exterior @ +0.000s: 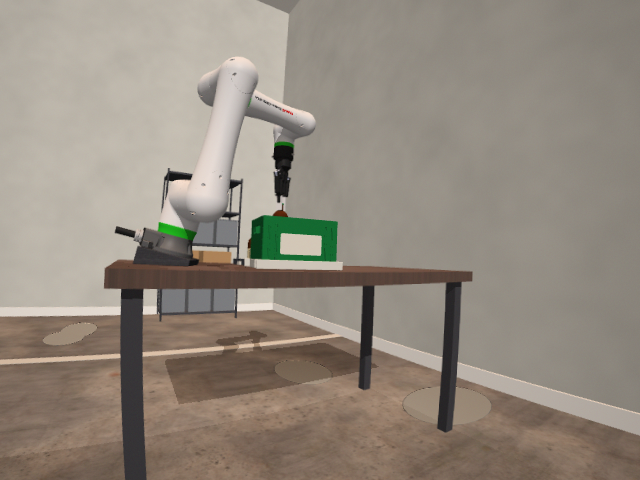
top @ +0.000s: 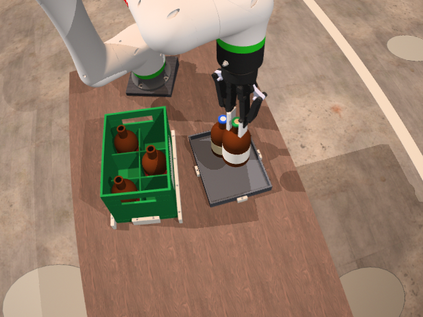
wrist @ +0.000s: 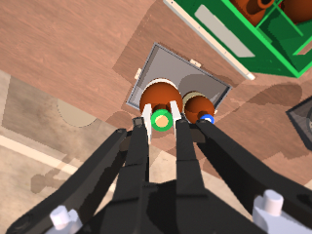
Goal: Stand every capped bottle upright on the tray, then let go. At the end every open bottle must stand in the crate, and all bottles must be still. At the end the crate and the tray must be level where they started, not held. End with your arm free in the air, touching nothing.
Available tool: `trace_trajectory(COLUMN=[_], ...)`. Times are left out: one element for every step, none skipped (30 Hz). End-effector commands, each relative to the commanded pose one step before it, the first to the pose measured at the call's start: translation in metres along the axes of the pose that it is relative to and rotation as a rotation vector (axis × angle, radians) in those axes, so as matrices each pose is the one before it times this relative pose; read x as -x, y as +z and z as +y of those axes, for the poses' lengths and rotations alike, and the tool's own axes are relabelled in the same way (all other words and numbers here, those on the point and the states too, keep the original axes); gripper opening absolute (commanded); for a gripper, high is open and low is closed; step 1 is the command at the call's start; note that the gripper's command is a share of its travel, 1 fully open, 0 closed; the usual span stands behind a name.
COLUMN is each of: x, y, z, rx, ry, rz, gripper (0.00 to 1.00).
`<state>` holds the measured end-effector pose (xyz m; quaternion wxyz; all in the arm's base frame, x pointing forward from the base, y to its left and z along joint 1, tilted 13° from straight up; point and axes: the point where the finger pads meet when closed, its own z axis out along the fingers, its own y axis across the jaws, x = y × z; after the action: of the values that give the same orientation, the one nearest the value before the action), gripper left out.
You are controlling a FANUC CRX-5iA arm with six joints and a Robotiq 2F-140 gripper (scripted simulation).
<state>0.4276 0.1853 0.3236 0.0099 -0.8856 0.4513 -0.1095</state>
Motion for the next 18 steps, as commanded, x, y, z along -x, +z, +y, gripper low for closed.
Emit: trace_trajectory(x=[-0.00029,-0.00007,-0.00007,-0.00007,-0.00007,-0.00007,-0.00007,-0.00007,-0.00007,-0.00007,-0.00007,-0.00007,-0.00007,0.0,0.0,0.0001,0.0,0.0], y=[0.00428,0.002,0.002,0.002,0.002,0.002,0.002,0.002,0.002,0.002,0.002,0.002,0.002,0.0,0.0,-0.00007,0.002,0.002], z=[-0.00012,0.0,0.0,0.0,0.0,0.0,0.0,0.0,0.0,0.0,0.0,0.0,0.0,0.0,0.0,0.00007,0.0,0.0], rx=[-0.0005,-0.00003,-0.00003,-0.00003,-0.00003,-0.00003,-0.00003,-0.00003,-0.00003,-0.00003,-0.00003,-0.00003,-0.00003,0.0,0.0,0.00033,-0.00002,-0.00002], ry=[-0.00005,0.0,0.0,0.0,0.0,0.0,0.0,0.0,0.0,0.0,0.0,0.0,0.0,0.0,0.0,-0.00003,0.0,0.0], rz=[0.00019,0.0,0.0,0.0,0.0,0.0,0.0,0.0,0.0,0.0,0.0,0.0,0.0,0.0,0.0,0.00004,0.0,0.0], gripper=[0.0,0.0,0.0,0.0,0.0,0.0,0.0,0.0,0.0,0.0,0.0,0.0,0.0,0.0,0.0,0.0,0.0,0.0])
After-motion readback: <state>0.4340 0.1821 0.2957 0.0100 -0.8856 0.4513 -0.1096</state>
